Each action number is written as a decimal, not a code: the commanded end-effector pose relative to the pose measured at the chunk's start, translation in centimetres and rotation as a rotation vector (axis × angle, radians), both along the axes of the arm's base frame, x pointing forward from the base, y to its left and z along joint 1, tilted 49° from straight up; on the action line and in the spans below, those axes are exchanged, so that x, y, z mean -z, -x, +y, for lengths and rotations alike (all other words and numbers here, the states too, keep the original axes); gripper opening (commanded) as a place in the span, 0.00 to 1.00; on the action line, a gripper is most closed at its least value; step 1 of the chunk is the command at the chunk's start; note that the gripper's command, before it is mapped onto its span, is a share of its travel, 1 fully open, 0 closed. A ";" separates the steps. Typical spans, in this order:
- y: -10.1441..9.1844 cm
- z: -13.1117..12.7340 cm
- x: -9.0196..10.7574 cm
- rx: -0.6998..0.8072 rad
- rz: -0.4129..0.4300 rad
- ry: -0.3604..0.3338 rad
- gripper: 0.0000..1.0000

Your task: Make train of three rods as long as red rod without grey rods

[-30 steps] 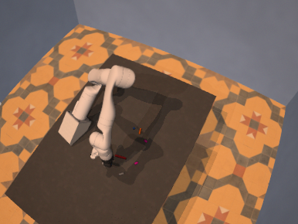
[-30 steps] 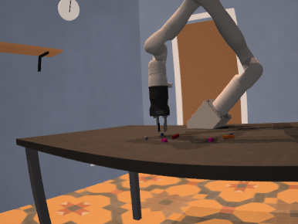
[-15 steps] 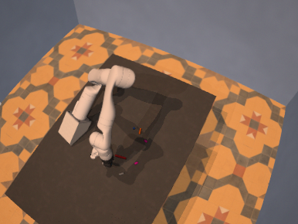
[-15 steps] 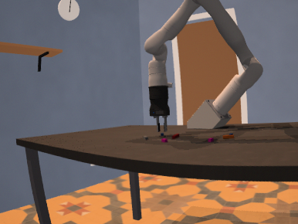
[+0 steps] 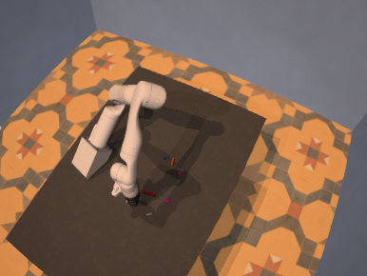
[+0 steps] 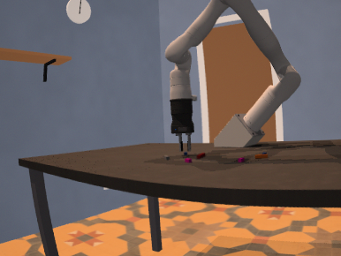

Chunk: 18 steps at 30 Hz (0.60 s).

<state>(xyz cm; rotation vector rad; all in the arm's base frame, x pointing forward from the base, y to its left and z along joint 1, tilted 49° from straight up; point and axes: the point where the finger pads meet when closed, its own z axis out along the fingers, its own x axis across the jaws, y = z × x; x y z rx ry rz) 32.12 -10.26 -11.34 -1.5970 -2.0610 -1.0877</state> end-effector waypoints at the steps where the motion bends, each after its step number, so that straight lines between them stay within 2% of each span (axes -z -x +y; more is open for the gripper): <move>1: 0.0 0.1 0.1 0.000 0.001 0.000 0.54; 18: -0.2 1.0 0.9 0.000 0.001 0.000 0.54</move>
